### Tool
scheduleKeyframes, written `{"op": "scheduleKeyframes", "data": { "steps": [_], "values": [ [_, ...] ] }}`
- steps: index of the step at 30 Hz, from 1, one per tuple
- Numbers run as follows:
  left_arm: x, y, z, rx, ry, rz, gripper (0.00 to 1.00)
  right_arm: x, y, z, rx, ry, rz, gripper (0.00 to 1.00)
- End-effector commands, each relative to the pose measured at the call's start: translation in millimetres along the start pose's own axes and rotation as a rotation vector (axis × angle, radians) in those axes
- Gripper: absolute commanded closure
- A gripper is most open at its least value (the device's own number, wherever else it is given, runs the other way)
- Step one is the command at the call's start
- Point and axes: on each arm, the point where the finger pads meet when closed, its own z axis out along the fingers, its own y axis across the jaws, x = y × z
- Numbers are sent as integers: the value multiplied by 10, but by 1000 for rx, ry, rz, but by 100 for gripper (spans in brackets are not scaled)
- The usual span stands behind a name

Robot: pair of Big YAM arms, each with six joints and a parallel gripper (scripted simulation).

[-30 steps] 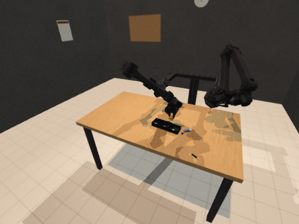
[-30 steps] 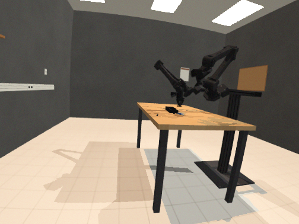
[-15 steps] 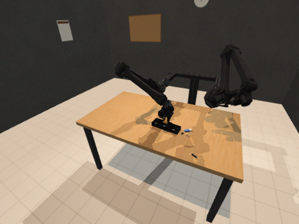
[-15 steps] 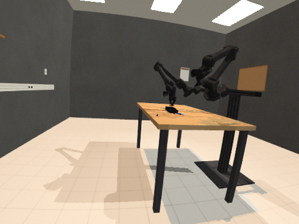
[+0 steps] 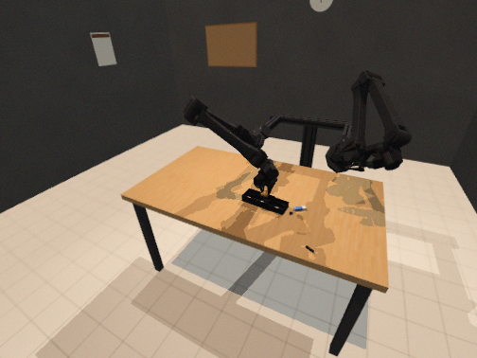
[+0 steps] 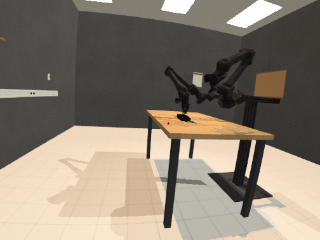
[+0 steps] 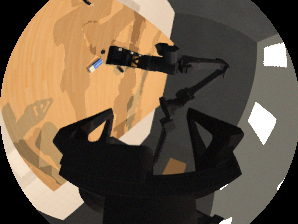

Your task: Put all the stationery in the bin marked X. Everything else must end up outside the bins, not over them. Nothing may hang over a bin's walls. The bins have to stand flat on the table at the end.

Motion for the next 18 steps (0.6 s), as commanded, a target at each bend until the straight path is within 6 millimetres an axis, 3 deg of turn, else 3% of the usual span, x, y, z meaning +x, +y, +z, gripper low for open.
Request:
{"op": "scheduleKeyframes", "data": {
  "steps": [1, 10, 11, 18],
  "values": [
    [25, -4, 1, -1, 0, -29, 0, -22, 136, -42, -21, -18, -6, 66],
    [25, -4, 1, -1, 0, -29, 0, -40, 126, -26, -15, -12, -13, 66],
    [25, -4, 1, -1, 0, -29, 0, -67, 69, 65, -4, -1, 8, 66],
    [25, -4, 1, -1, 0, -29, 0, -57, 58, 191, -3, 0, 7, 66]
  ]
}}
